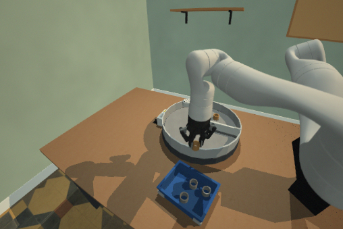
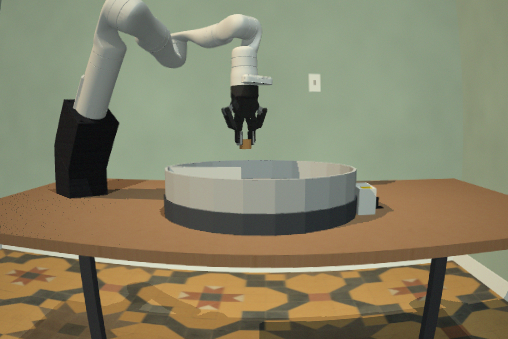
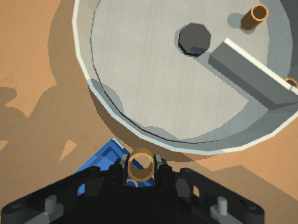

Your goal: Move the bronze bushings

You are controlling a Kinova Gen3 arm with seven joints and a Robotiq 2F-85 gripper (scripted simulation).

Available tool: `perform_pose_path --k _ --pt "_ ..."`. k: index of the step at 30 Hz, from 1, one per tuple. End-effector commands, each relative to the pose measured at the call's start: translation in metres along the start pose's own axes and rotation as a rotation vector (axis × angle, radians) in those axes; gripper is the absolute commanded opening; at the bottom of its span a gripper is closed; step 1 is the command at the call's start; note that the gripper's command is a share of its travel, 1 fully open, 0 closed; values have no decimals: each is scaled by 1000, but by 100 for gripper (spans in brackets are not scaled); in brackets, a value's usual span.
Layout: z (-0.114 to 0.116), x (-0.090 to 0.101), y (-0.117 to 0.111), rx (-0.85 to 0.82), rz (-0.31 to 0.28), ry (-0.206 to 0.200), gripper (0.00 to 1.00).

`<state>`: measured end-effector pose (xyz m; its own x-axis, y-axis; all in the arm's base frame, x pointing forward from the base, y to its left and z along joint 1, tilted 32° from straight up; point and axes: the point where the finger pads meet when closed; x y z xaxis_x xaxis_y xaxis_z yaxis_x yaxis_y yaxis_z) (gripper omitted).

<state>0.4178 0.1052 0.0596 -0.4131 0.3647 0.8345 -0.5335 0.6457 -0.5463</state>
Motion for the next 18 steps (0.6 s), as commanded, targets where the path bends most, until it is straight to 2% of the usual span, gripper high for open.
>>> perform_pose_path --k 1,18 --pt "14 0 -7 -7 -9 7 0" --pt "69 -1 -41 -7 -10 5 0"
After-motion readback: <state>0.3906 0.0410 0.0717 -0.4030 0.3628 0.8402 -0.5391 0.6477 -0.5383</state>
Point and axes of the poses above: the point where the finger pads meet when closed, its own x axis back along the fingers, its own z axis across the jaws, y = z × x, and after that the axes turned 7 degrees about x, right-handed
